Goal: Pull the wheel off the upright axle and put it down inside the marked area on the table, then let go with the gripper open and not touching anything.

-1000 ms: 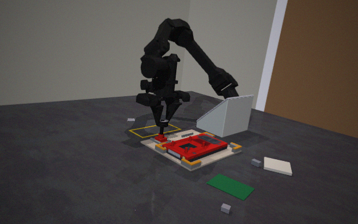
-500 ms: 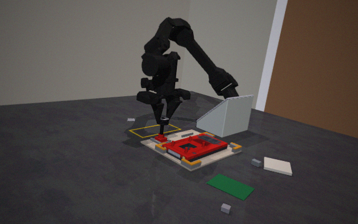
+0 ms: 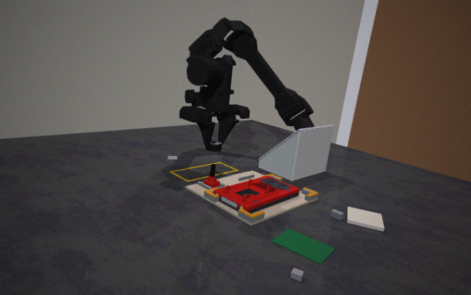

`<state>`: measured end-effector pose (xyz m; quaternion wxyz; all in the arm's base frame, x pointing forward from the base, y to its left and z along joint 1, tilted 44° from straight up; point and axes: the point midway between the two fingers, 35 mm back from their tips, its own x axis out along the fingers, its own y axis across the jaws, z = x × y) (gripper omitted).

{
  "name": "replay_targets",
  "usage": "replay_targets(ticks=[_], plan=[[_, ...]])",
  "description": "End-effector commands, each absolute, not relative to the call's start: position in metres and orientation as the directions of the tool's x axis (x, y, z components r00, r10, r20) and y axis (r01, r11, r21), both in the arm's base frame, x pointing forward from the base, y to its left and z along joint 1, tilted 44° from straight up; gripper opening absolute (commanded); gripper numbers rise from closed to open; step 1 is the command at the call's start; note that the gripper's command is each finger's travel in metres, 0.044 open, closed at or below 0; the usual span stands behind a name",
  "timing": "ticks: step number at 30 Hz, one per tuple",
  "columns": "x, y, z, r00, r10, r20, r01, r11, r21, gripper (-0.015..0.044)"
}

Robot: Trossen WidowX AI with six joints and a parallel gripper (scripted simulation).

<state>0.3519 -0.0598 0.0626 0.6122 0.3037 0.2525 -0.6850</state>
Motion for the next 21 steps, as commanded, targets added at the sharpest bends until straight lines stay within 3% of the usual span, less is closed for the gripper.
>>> replay_targets(ticks=[1, 21], plan=[[0.342, -0.070, 0.076, -0.065, -0.688, -0.723, 0.993, -0.119, 0.024, 0.0000], [0.290, -0.111, 0.121, -0.066, -0.690, -0.721, 0.992, -0.124, 0.028, 0.0000]])
